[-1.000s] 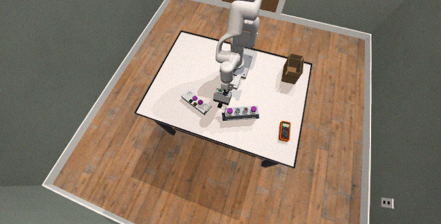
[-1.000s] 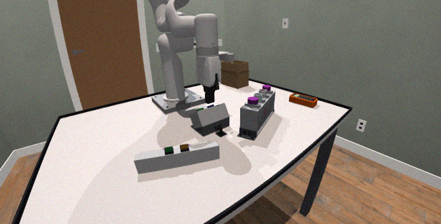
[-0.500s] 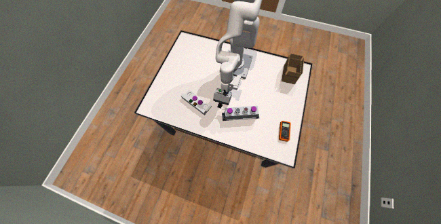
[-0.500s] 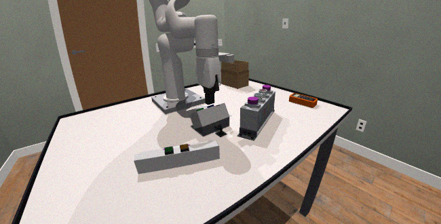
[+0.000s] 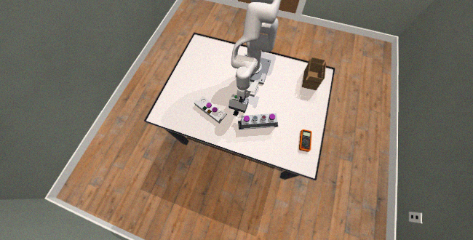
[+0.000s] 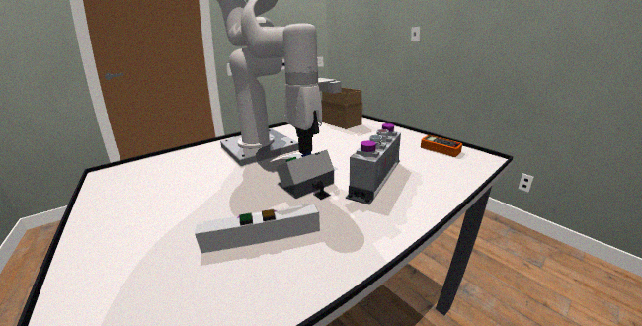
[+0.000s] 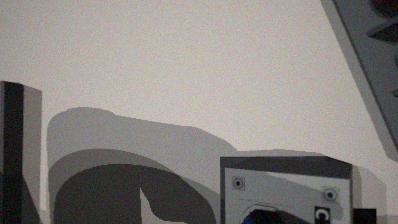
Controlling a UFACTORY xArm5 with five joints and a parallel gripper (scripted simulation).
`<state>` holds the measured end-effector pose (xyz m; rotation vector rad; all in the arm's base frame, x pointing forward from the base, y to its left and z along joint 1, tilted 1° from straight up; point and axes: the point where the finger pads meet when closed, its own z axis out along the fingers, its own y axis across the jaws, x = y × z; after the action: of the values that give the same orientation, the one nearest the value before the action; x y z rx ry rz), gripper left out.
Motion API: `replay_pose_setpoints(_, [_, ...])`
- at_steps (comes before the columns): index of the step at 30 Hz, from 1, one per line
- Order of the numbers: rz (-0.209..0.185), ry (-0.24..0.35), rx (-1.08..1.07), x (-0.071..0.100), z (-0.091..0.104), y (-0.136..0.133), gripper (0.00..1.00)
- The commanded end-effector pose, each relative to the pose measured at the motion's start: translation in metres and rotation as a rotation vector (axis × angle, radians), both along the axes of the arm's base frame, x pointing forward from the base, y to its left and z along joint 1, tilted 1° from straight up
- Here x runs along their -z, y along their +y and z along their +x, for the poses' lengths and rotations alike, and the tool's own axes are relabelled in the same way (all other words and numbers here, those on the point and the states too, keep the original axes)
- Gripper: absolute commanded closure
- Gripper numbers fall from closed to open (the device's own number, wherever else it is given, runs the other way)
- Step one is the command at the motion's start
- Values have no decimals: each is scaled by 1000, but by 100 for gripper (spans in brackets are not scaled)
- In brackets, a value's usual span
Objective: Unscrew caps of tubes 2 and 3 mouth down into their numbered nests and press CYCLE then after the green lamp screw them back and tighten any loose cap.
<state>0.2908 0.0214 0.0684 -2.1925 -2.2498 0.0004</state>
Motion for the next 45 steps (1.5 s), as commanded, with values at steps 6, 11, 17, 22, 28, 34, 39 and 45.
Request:
replay_pose_setpoints(6, [-9, -5, 0, 2, 1, 0, 100])
replay_pose_setpoints(11, [-9, -5, 0, 4, 1, 0, 100])
replay_pose_setpoints(17, [-9, -5, 0, 3, 1, 0, 100])
replay_pose_setpoints(22, [-9, -5, 0, -3, 1, 0, 100])
replay_pose_setpoints(28, [-9, -5, 0, -21, 1, 0, 100])
replay_pose_setpoints(34, [-9, -5, 0, -27, 1, 0, 100])
replay_pose_setpoints(39, [-9, -5, 0, -27, 1, 0, 100])
replay_pose_setpoints(45, [-9, -3, -314, -26, 27, -22, 0])
